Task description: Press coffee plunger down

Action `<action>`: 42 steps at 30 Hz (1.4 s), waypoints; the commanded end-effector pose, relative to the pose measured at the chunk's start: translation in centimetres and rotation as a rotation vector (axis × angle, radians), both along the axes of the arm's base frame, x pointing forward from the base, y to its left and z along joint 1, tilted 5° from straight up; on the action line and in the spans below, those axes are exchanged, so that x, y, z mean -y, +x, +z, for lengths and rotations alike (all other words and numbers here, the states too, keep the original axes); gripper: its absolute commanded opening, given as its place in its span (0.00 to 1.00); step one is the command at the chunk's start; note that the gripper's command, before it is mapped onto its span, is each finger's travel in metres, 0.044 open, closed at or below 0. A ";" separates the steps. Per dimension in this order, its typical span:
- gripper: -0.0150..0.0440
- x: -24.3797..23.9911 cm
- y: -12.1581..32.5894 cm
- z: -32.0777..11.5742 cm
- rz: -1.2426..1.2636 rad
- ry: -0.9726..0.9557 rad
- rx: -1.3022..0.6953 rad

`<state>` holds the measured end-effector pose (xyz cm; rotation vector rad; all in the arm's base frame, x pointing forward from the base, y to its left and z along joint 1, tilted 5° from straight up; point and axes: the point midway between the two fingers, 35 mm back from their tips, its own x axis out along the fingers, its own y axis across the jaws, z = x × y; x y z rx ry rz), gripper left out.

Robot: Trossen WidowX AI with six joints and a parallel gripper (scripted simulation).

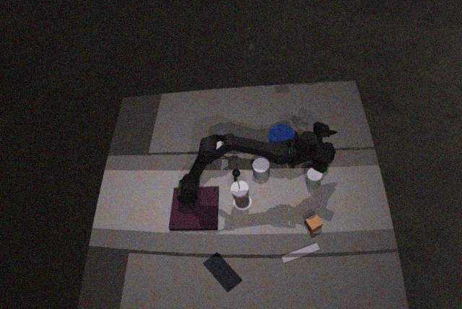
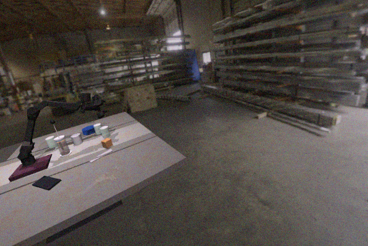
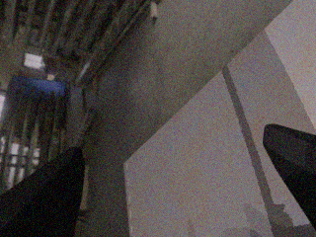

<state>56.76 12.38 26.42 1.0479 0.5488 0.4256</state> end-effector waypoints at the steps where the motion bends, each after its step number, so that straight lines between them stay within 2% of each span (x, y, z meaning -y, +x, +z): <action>1: 0.98 0.2 -0.1 0.2 -0.002 -0.006 0.002; 5: 1.00 3.3 -2.1 2.3 -0.024 -0.089 0.030; 10: 1.00 8.6 -7.3 6.3 -0.068 -0.248 0.076; 18: 1.00 15.4 -19.6 10.0 -0.113 -0.563 0.118; 23: 1.00 16.7 -28.1 10.3 -0.120 -0.756 0.122; 30: 1.00 15.2 -38.0 8.2 -0.111 -0.985 0.105; 36: 1.00 14.6 -39.4 6.7 -0.110 -1.023 0.098; 42: 1.00 14.3 -39.4 2.2 -0.115 -1.023 0.096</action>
